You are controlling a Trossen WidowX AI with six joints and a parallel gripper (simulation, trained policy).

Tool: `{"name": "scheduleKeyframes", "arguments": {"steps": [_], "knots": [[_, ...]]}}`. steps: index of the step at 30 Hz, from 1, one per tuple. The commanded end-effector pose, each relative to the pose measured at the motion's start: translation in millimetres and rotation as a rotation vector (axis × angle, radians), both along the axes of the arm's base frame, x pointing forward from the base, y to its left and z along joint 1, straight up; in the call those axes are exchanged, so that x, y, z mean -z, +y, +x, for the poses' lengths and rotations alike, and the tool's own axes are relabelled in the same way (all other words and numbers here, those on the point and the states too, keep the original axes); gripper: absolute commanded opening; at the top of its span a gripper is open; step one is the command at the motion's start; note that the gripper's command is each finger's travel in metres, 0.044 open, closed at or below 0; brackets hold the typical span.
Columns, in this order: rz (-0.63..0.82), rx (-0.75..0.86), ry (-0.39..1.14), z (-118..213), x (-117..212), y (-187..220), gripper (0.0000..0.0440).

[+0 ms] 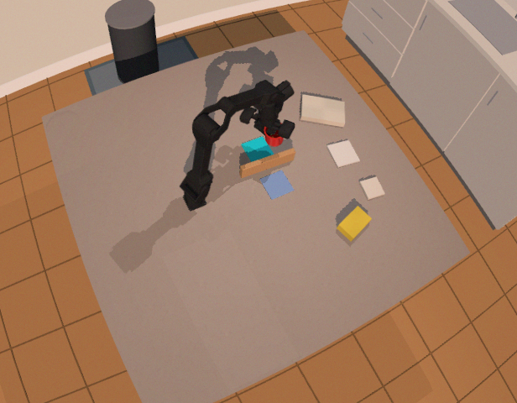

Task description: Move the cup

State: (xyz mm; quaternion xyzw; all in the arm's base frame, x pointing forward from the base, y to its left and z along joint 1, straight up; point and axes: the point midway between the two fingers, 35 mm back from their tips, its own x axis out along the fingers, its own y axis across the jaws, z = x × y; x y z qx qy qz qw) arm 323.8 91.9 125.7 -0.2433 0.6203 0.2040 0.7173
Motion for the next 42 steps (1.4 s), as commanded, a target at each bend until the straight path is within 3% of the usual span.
{"name": "scheduleKeyframes", "arguments": {"steps": [1, 25, 33, 37, 42], "knots": [[0.005, -0.009, -0.002, -2.3, 4.7, 11.6, 0.0], [-0.019, 0.0, 0.014, -31.0, 61.2, 29.1, 0.0012], [-0.011, 0.014, 0.001, -32.4, 68.3, 26.8, 0.0054], [0.023, 0.02, -0.034, -27.5, 60.0, 28.4, 0.0122], [0.057, 0.018, -0.062, -27.9, 49.6, 29.3, 0.0134]]}}
